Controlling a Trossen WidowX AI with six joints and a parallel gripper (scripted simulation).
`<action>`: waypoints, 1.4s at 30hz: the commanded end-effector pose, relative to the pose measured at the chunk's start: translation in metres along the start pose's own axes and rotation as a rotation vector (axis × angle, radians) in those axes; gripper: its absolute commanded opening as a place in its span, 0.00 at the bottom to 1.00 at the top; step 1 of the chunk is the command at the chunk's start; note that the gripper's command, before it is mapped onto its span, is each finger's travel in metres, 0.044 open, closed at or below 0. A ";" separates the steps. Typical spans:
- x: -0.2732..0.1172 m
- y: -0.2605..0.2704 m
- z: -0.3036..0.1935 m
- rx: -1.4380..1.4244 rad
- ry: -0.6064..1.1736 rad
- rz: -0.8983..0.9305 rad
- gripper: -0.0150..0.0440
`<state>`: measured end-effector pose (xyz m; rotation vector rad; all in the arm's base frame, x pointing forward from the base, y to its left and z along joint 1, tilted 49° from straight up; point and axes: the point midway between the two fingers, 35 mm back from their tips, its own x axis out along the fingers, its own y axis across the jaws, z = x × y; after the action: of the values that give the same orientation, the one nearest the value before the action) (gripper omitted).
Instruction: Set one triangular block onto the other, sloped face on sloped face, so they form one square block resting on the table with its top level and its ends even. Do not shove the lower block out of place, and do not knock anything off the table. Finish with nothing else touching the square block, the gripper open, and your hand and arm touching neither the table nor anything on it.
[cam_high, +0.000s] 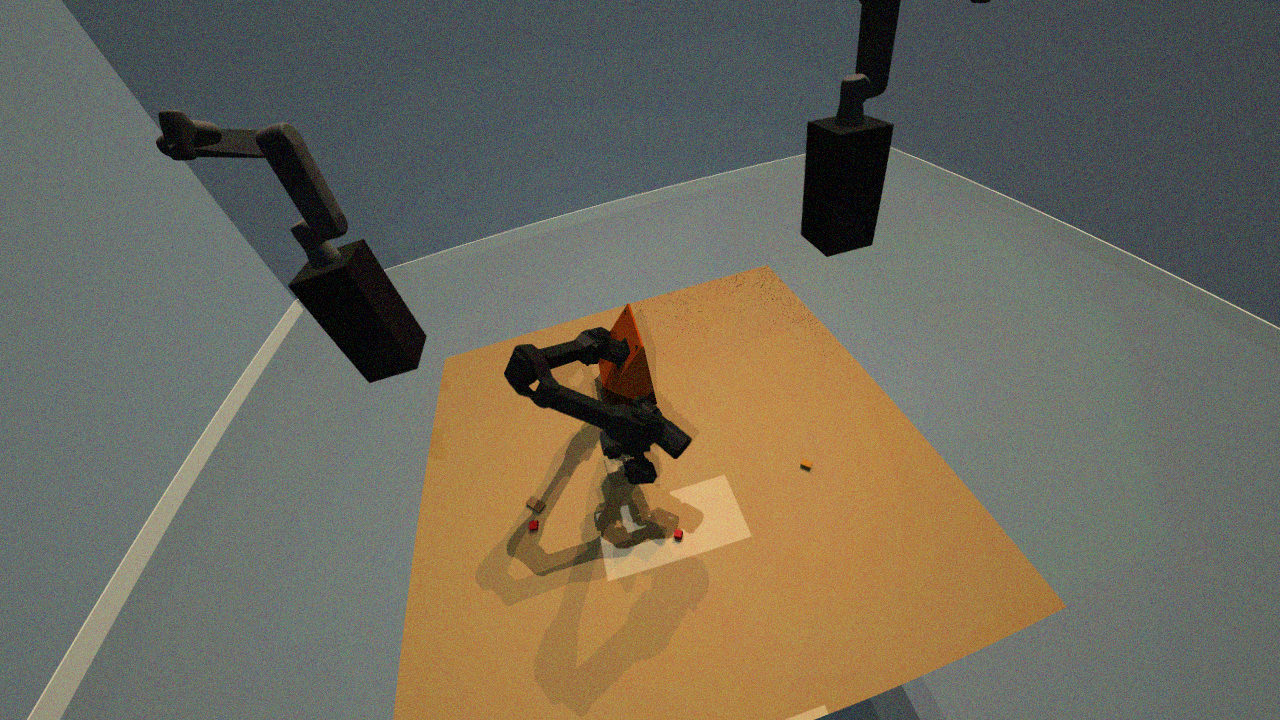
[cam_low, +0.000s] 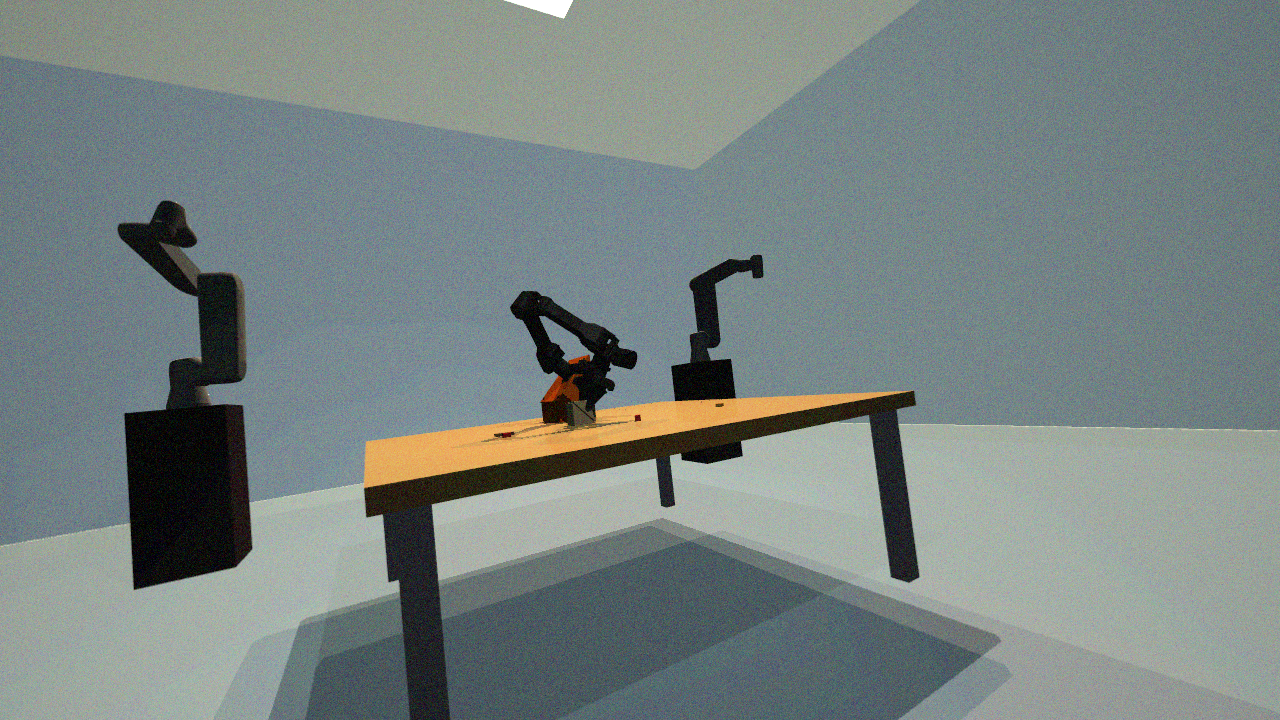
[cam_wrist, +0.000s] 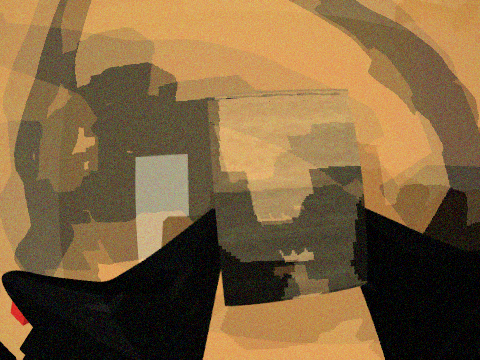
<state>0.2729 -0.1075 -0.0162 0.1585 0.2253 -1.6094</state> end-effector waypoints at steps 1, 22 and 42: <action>0.002 -0.001 0.000 -0.007 -0.005 0.001 0.25; 0.002 -0.003 0.000 -0.018 -0.007 0.000 0.25; 0.002 -0.003 0.000 -0.018 -0.007 -0.006 0.25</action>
<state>0.2699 -0.1093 -0.0167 0.1403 0.2370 -1.6120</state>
